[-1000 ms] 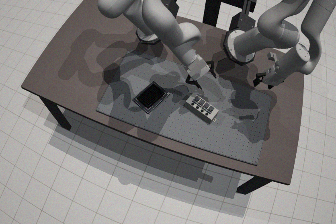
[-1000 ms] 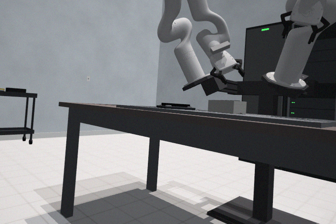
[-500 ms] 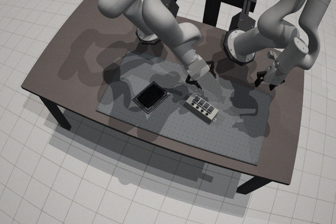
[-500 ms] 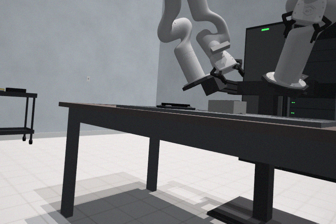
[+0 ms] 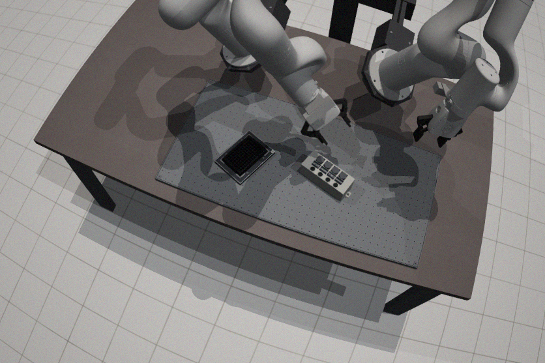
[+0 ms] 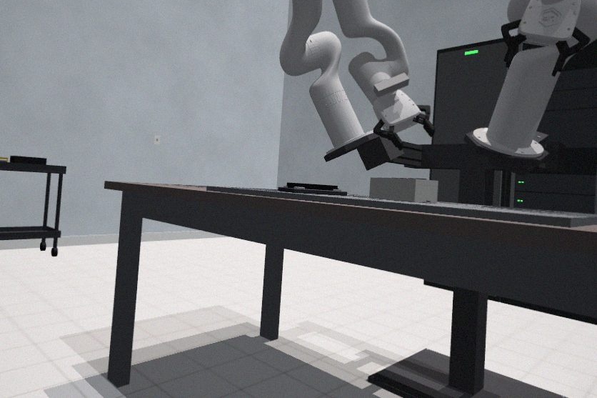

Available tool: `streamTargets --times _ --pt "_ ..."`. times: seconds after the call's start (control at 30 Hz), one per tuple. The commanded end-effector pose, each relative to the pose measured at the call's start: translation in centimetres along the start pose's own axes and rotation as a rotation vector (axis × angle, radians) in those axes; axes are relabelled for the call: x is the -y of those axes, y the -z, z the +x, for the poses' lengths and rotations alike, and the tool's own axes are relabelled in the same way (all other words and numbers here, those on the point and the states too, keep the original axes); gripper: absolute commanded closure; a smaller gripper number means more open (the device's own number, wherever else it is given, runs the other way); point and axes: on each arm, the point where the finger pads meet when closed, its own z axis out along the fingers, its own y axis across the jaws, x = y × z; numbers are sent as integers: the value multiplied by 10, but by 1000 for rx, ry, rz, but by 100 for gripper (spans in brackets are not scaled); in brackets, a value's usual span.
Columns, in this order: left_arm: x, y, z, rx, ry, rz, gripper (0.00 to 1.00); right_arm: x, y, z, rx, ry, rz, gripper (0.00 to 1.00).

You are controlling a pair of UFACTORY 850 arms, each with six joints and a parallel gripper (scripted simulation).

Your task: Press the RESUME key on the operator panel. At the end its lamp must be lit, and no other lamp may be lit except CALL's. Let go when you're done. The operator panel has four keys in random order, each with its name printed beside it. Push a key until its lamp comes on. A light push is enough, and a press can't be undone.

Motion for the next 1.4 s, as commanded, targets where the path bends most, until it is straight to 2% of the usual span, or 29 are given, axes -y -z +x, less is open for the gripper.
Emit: streamTargets --times 0.0,0.5,0.87,0.93,1.37 --pt "0 0 -1 2 0 0 0 0 0 1 -1 0 0 0" --pt "-16 0 -1 1 54 -29 0 0 0 1 -1 0 0 0" --pt "-61 3 5 -1 209 -114 0 0 0 1 -1 0 0 0" --pt "-61 3 5 -1 209 -114 0 0 0 1 -1 0 0 0" --pt "-119 12 23 -4 422 -229 0 0 0 1 -1 0 0 0"
